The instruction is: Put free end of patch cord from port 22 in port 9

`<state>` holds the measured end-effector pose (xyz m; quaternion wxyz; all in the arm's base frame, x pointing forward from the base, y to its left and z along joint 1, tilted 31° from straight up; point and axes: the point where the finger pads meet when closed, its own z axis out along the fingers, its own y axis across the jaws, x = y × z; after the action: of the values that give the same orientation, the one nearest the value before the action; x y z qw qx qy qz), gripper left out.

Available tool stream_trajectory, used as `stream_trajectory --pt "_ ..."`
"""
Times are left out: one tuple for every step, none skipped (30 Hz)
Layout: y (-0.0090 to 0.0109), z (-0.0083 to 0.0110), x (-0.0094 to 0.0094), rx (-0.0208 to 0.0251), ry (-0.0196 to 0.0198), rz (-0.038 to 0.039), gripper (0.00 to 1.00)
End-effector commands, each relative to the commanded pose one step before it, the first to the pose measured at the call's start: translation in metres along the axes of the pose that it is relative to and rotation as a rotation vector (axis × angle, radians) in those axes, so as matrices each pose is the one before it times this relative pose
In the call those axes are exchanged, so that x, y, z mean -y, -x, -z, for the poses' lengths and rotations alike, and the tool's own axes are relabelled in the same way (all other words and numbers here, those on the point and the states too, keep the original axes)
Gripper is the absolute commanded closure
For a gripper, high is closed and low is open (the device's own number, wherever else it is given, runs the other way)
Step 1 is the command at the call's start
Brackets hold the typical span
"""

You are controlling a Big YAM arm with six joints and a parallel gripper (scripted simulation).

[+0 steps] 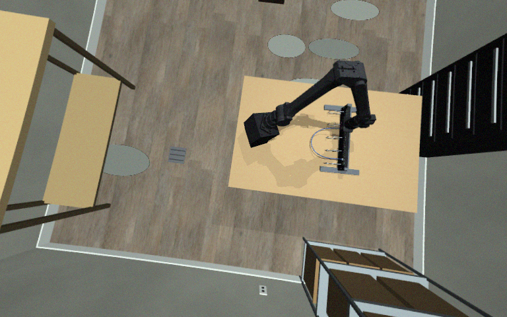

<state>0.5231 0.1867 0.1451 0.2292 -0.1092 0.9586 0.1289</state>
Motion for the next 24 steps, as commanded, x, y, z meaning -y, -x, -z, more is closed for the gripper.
stream_trajectory --pt "0.03379 0.01387 0.00053 0.07353 0.002 0.00605 1.0" --pt "0.00025 0.00008 -0.00002 0.00141 -0.00002 -0.00019 1.0" --pt "0.00023 0.0001 -0.00002 0.00132 -0.00004 -0.00023 1.0" --pt "0.00021 0.00012 -0.00002 0.00123 -0.00005 -0.00027 1.0" --pt "0.00019 0.00014 -0.00002 0.00113 -0.00006 -0.0003 1.0" --pt "0.00016 0.00015 -0.00002 0.00104 -0.00008 -0.00033 1.0" --pt "0.00015 0.00016 -0.00002 0.00097 -0.00009 -0.00036 1.0" --pt "0.0 0.0 0.0 0.0 0.0 0.0 1.0" --pt "0.0 0.0 0.0 0.0 0.0 0.0 1.0" --pt "0.00014 0.00017 -0.00005 0.00055 0.0 -0.00022 1.0" --pt "0.00009 0.00015 -0.00003 0.00077 -0.00008 -0.00033 1.0" --pt "0.00009 0.00016 -0.00003 0.00075 -0.00009 -0.00035 1.0" --pt "0.00008 0.00017 -0.00003 0.00073 -0.00009 -0.00036 1.0" --pt "0.00008 0.00017 -0.00004 0.0007 -0.00009 -0.00038 1.0" --pt "0.00007 0.00018 -0.00004 0.00066 -0.00007 -0.00039 1.0" --pt "0.00006 0.00019 -0.00005 0.00063 -0.00005 -0.00041 1.0" --pt "0.00005 0.00019 -0.00005 0.00059 -0.00004 -0.00042 1.0" --pt "0.00005 0.0002 -0.00005 0.00056 -0.00003 -0.00044 1.0" --pt "0.00004 0.0002 -0.00005 0.00054 -0.00002 -0.00045 1.0" --pt "0.00003 0.00021 -0.00005 0.00051 -0.00001 -0.00046 1.0" --pt "-0.00009 0.00016 -0.00003 0.00028 -0.00003 -0.0005 1.0" --pt "-0.00026 0.00009 0.0 -0.00005 -0.00006 -0.00056 1.0" --pt "-0.00042 0.00004 0.00002 -0.00033 -0.00009 -0.00061 1.0" --pt "-0.00055 -0.00001 0.00005 -0.00058 -0.00011 -0.00065 1.0"
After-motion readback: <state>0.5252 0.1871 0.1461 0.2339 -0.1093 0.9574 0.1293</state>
